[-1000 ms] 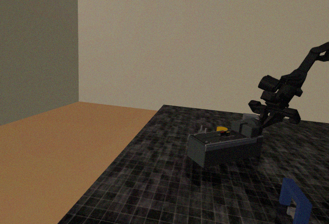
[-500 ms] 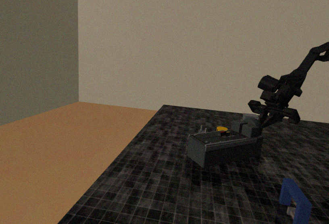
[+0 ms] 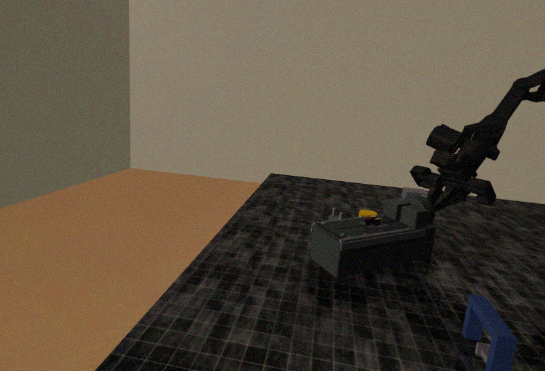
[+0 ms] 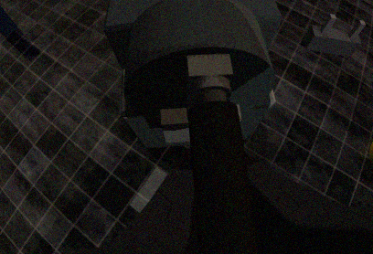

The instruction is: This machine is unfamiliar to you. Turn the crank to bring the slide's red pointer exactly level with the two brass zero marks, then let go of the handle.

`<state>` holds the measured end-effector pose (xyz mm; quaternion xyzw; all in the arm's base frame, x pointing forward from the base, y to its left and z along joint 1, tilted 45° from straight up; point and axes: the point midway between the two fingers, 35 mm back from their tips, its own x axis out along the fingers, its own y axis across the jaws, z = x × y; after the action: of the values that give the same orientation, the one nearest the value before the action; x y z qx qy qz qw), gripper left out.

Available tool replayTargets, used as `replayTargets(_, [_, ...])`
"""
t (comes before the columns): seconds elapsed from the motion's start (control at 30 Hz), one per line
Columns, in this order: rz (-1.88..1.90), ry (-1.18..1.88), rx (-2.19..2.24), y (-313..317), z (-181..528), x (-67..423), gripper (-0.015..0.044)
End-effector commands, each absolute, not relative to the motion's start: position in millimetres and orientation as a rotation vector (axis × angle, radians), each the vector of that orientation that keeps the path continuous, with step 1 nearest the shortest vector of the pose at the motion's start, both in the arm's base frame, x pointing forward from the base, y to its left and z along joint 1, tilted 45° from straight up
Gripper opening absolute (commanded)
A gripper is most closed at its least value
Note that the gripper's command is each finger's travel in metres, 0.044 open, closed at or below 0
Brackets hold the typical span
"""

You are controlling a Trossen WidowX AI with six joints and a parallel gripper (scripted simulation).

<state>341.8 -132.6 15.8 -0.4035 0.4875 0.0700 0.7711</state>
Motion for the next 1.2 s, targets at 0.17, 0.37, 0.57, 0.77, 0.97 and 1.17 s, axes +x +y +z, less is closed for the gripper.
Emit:
replayTargets(0.17, [0.130, 1.045, -0.883, -140, 21, 347, 0.0000])
replayTargets(0.37, [0.130, 1.045, -0.883, -143, 21, 348, 0.0000])
replayTargets(0.57, [0.130, 1.045, -0.883, -146, 21, 349, 0.0000])
replayTargets(0.77, [0.130, 1.045, -0.883, -151, 21, 351, 0.0000])
replayTargets(0.97, [0.130, 1.045, -0.883, -158, 20, 352, 0.0000])
replayTargets(1.17, [0.129, 1.046, -0.884, -165, 17, 353, 0.0000])
